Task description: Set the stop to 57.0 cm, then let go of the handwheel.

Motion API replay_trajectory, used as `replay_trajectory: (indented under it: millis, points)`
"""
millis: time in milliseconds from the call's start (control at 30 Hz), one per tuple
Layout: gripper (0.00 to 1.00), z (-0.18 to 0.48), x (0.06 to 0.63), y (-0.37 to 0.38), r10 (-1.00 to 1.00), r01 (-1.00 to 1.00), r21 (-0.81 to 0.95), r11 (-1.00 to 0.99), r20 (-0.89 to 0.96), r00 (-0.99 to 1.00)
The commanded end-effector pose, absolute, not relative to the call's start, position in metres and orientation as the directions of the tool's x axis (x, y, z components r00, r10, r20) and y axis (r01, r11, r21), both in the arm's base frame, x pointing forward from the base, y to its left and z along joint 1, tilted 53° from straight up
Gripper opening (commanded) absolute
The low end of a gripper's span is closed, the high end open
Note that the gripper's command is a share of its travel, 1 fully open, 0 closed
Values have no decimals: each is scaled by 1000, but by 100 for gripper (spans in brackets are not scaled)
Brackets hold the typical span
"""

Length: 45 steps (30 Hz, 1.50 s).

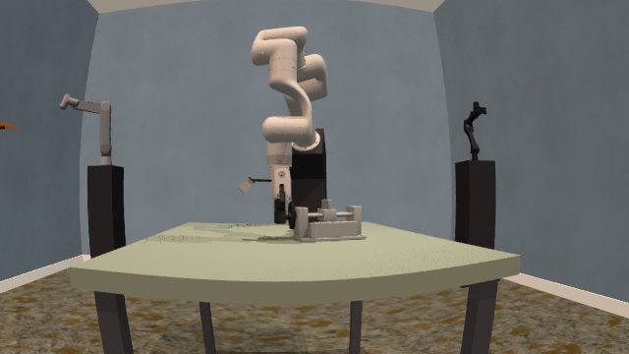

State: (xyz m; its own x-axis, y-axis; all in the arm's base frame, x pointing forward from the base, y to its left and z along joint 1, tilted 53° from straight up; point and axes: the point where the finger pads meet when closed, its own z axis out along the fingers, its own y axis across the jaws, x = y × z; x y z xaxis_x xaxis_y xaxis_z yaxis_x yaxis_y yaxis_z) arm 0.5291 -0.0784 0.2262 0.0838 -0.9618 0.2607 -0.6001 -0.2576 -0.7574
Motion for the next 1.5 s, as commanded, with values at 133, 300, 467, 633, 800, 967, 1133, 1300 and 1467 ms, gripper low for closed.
replay_trajectory:
  millis: [133, 300, 467, 633, 800, 967, 1133, 1300, 1467]
  points:
    - [6, 223, 532, -79, -962, -600, -757, -257, 260, 85]
    - [6, 220, 534, -80, -962, -600, -757, -257, 260, 84]
    - [6, 217, 536, -81, -962, -600, -757, -257, 260, 85]
    - [6, 201, 538, -85, -962, -600, -757, -257, 259, 85]
    - [6, 182, 524, -91, -962, -600, -757, -257, 259, 85]
    - [6, 178, 514, -93, -962, -600, -757, -257, 259, 85]
    - [6, 177, 510, -94, -962, -600, -757, -257, 259, 85]
    - [6, 178, 503, -94, -962, -600, -757, -257, 259, 85]
    - [6, 180, 496, -94, -962, -600, -757, -257, 259, 85]
